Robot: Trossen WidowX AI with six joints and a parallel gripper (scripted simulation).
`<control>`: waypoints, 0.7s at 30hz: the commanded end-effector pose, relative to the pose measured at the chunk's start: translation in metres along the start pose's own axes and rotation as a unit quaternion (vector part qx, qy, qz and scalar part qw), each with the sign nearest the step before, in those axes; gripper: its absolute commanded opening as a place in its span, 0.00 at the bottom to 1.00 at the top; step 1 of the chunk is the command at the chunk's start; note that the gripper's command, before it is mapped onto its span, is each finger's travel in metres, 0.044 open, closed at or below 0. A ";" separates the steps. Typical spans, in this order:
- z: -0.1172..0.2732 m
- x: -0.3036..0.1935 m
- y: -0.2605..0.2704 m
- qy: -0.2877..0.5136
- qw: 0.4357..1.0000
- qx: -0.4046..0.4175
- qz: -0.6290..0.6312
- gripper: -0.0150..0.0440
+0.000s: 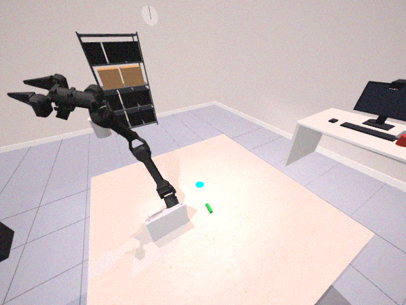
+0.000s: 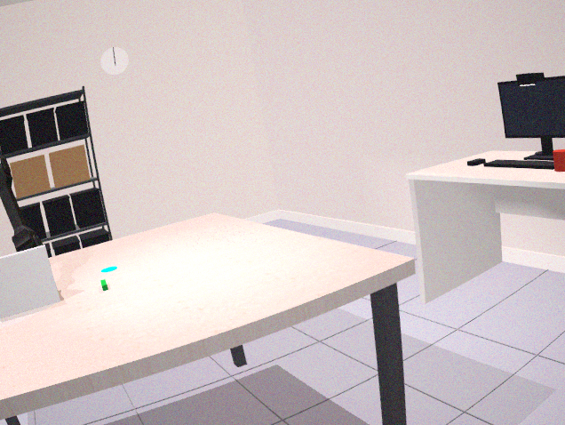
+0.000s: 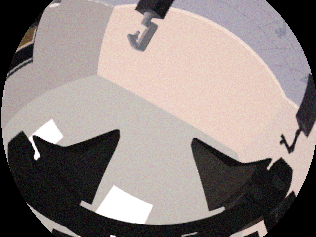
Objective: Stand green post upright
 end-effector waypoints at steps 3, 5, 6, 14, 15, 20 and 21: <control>0.005 -0.006 -0.004 0.014 1.000 -0.006 0.024 0.80; 0.013 -0.017 -0.010 0.040 0.997 -0.015 0.066 0.71; 0.018 -0.022 -0.014 0.055 0.994 -0.019 0.090 0.67; 0.065 -0.065 -0.042 0.182 0.945 -0.035 0.271 0.65; 0.071 -0.070 -0.046 0.197 0.935 -0.034 0.293 0.65; 0.104 -0.091 -0.066 0.275 0.875 -0.022 0.397 0.65; 0.110 -0.094 -0.070 0.290 0.861 -0.018 0.417 0.65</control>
Point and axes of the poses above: the point midway between the two fingers, 35 mm back from their tips, its own z axis back along the fingers, its own y axis across the jaws, x = y × z, the point moved 7 cm from there along z, back along the fingers, and after that the axes turned 14 degrees about z, right-handed, at the moved point
